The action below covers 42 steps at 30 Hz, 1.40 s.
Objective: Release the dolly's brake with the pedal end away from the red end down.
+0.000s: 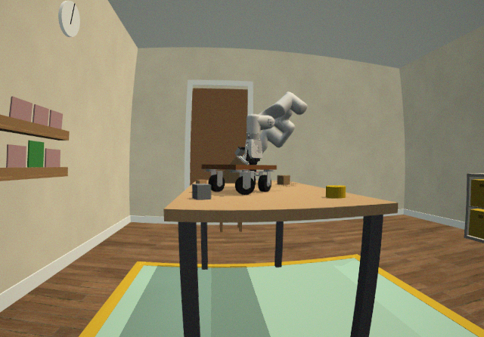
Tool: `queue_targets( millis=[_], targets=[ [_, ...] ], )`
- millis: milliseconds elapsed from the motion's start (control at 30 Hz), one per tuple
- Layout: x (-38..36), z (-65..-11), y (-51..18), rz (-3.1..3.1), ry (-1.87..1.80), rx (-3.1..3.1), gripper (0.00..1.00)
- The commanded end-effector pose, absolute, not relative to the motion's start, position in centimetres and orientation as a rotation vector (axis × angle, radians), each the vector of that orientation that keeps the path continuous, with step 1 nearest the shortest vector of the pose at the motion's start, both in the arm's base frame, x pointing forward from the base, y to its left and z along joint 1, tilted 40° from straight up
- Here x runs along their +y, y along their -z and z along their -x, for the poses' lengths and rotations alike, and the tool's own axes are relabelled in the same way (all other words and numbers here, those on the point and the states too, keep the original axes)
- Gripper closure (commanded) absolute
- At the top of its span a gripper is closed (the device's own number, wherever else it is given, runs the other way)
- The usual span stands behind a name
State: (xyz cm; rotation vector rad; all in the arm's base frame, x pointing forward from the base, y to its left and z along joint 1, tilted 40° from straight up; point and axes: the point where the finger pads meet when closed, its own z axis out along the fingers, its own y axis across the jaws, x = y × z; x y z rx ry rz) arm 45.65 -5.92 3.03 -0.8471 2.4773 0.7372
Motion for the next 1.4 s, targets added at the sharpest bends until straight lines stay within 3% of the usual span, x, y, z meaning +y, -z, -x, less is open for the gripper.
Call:
queue_targets(
  millis=[0, 1367],
  targets=[
    [-5.6, -45.6, -2.9, 0.853, -0.745, 2.478, 1.0],
    [-10.4, -44.0, -8.9, 0.853, -0.745, 2.478, 1.0]
  ],
)
